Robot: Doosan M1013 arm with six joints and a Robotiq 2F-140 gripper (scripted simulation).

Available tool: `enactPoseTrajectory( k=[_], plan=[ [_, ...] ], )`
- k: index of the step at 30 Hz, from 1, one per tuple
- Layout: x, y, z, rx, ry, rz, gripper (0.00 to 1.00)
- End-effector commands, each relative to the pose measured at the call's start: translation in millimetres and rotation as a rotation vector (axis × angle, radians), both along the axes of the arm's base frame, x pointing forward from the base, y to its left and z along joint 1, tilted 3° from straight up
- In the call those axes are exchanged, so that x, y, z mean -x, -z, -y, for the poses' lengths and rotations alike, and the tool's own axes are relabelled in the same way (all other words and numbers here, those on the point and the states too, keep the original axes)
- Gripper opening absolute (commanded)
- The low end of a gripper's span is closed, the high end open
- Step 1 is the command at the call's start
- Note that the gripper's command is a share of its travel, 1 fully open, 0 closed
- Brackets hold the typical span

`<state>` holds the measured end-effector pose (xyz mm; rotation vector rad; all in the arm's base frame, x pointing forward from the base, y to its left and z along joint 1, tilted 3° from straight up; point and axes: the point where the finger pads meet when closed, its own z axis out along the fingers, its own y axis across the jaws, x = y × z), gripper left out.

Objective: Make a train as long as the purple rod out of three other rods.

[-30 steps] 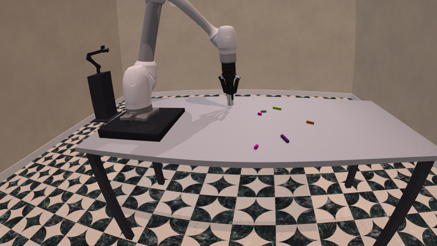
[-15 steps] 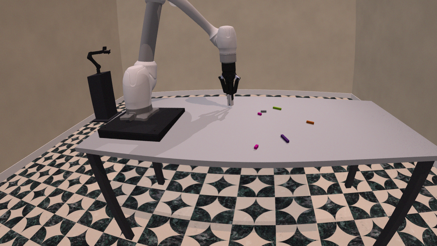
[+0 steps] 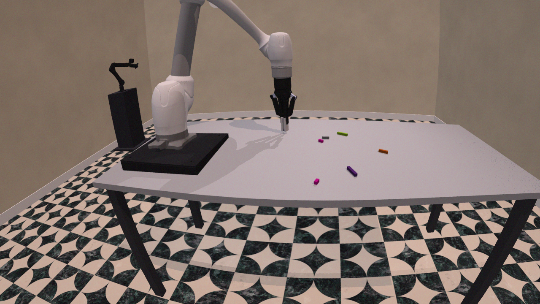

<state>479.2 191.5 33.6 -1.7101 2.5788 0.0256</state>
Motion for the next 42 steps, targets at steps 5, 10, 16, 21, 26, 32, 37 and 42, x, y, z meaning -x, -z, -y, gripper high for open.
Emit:
enactPoseTrajectory(
  k=[5, 10, 16, 21, 26, 32, 37, 42],
  plan=[
    [-0.1, 3.9, -0.2, 0.0, 0.0, 0.0, 0.12],
    [-0.2, 8.1, -0.4, 0.0, 0.0, 0.0, 0.12],
    [-0.3, 9.9, -0.4, 0.0, 0.0, 0.0, 0.12],
    [-0.3, 9.9, -0.4, 0.0, 0.0, 0.0, 0.12],
    [-0.3, 9.9, -0.4, 0.0, 0.0, 0.0, 0.12],
    [-0.3, 9.9, -0.4, 0.0, 0.0, 0.0, 0.12],
    [-0.3, 9.9, -0.4, 0.0, 0.0, 0.0, 0.12],
    [-0.3, 9.9, -0.4, 0.0, 0.0, 0.0, 0.12]
  ],
)
